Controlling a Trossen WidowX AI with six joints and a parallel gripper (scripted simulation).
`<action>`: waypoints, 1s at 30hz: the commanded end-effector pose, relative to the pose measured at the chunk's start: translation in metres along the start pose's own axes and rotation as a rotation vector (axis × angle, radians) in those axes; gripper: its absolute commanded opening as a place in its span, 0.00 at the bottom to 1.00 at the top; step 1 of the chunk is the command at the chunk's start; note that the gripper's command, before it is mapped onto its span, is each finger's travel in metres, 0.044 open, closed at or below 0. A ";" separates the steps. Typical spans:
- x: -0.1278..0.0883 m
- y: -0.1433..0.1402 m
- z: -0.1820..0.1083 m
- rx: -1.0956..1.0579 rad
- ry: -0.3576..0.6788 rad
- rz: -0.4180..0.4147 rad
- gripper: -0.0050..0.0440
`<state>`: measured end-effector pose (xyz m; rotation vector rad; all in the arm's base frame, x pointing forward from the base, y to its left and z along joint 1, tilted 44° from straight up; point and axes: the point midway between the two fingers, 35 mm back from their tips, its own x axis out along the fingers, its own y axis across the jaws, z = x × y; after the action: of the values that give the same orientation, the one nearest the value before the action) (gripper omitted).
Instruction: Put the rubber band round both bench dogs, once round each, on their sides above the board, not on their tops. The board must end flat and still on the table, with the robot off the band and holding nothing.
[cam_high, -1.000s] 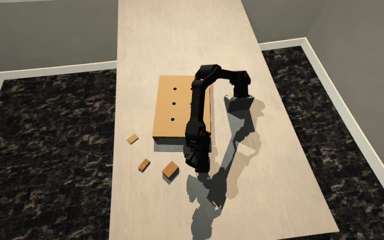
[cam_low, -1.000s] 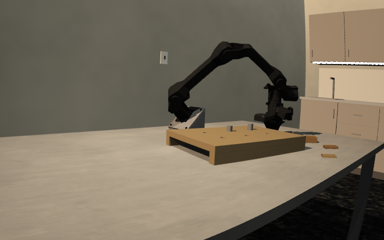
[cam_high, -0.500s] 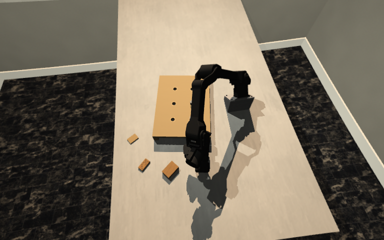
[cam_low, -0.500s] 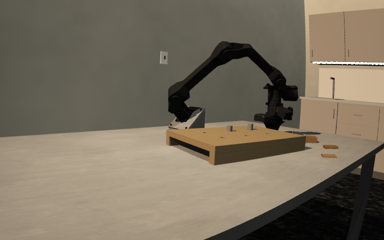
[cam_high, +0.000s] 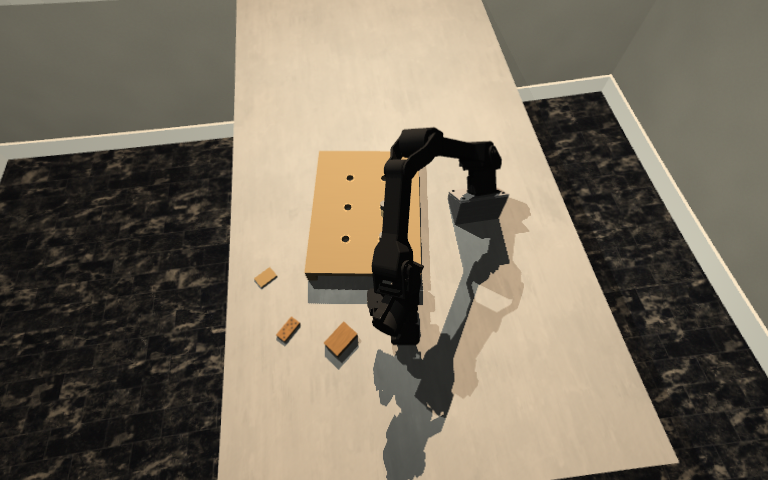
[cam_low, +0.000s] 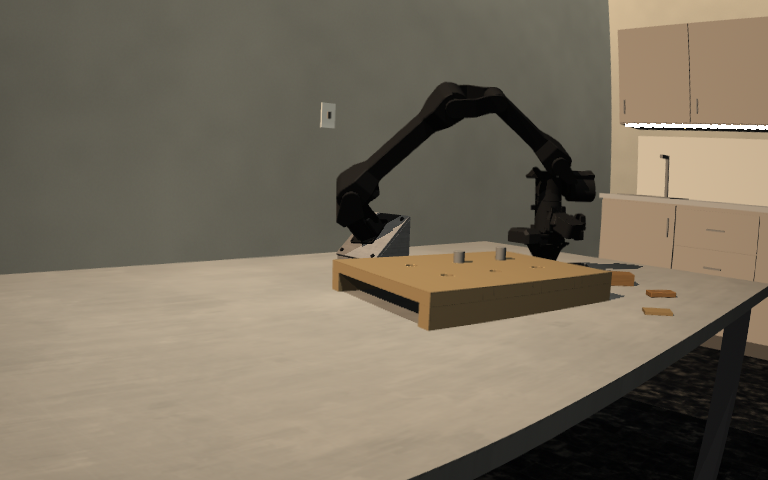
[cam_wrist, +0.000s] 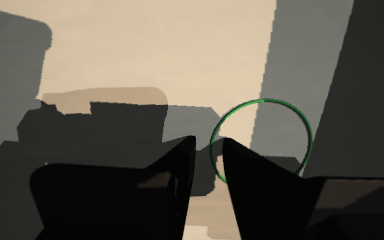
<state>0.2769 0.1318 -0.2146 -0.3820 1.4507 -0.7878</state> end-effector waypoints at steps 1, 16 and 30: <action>0.018 -0.001 0.000 0.010 0.012 -0.011 0.27; 0.008 0.002 0.006 0.028 0.005 0.011 0.21; -0.006 0.004 0.008 0.033 0.007 0.018 0.10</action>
<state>0.2791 0.1316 -0.2144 -0.3692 1.4477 -0.8020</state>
